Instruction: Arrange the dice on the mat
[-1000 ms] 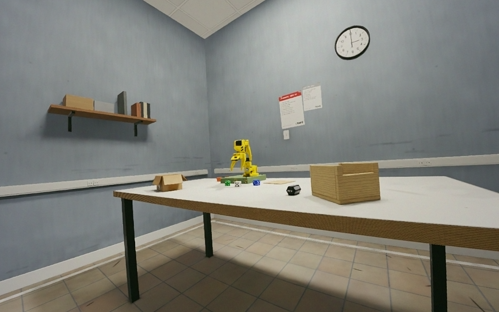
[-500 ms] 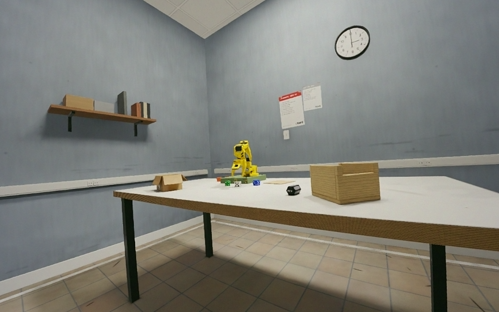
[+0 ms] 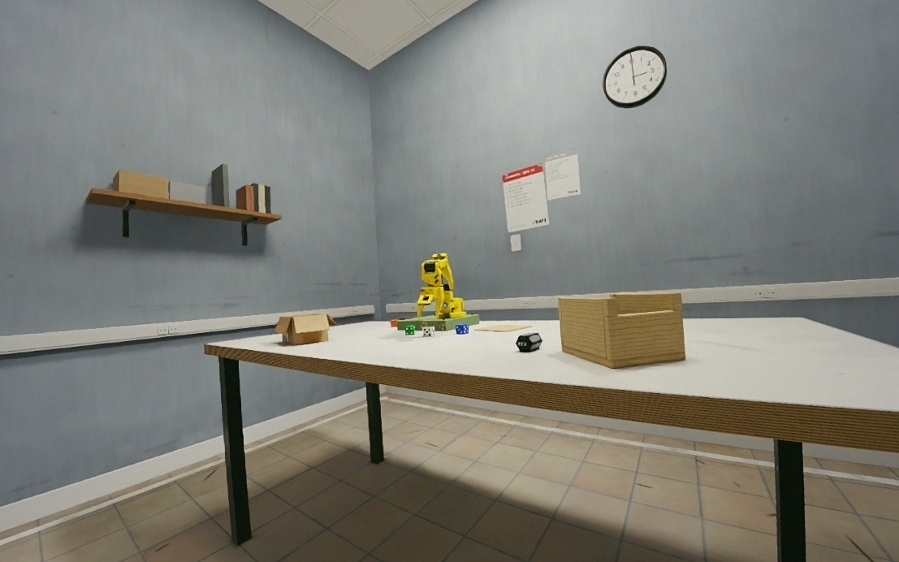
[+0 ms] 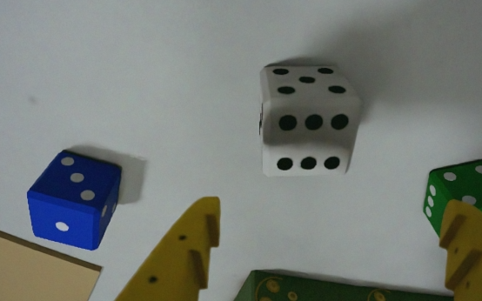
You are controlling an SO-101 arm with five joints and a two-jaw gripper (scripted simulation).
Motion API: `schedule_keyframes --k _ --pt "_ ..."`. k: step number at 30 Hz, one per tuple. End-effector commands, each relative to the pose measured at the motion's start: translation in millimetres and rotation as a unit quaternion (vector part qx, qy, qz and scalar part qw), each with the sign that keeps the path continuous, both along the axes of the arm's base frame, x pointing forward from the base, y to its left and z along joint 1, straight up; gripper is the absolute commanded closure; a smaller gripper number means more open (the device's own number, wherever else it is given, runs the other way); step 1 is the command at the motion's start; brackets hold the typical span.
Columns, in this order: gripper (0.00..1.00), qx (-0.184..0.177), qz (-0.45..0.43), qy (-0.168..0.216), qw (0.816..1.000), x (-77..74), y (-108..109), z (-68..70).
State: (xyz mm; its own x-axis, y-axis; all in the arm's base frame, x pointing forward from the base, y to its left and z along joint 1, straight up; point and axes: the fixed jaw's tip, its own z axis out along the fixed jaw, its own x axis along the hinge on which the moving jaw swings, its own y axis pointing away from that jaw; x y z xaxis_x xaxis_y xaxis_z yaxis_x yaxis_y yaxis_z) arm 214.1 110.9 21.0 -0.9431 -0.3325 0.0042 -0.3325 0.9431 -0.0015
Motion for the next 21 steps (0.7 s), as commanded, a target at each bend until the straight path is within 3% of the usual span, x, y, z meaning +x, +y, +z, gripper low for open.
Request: schedule_keyframes --k 1,15,21 --pt "0.65 -0.004 0.002 0.009 1.000 -3.0 1.9 -3.1" --pt "0.65 -0.004 0.002 0.009 1.000 -2.4 2.2 -12.6" --pt "0.65 -0.004 0.002 0.009 1.000 -2.2 2.3 -22.9"
